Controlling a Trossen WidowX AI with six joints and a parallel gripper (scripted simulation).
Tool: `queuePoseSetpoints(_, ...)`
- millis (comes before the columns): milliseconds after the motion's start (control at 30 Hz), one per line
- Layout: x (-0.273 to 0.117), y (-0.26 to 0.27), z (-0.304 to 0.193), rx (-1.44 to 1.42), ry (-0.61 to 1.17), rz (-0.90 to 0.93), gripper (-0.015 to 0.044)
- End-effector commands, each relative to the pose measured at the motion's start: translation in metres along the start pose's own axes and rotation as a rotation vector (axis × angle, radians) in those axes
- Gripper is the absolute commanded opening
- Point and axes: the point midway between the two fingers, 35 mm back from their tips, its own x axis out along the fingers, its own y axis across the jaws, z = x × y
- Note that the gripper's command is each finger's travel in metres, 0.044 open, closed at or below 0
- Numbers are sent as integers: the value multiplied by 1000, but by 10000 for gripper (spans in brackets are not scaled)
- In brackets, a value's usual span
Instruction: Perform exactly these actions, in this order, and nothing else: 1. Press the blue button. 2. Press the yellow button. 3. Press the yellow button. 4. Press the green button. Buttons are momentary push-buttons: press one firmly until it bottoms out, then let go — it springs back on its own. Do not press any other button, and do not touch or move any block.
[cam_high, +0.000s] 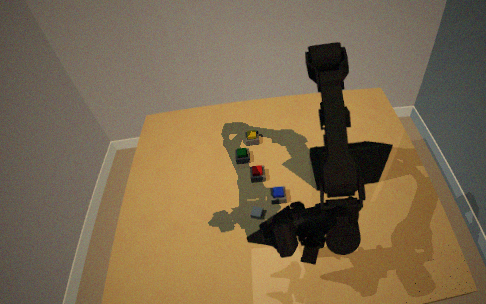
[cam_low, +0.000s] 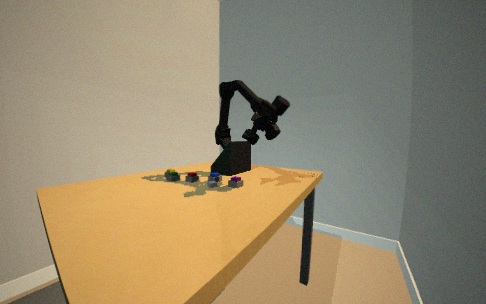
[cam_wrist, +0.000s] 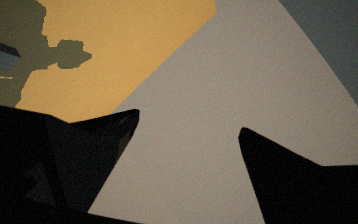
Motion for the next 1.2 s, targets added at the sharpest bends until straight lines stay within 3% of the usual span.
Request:
queuePoseSetpoints(0, 1, 1, 0, 18, -10, 5, 400)
queuePoseSetpoints(233, 37, 46, -26, 556, -149, 292, 400)
queuePoseSetpoints(367, 49, 83, -46, 889, -134, 528, 400)
queuePoseSetpoints(533, 51, 108, -58, 1089, -85, 685, 400)
queuePoseSetpoints(867, 43, 157, -83, 1454, 111, 996, 400)
queuePoseSetpoints(1167, 24, 201, -105, 1750, 427, 1273, 400)
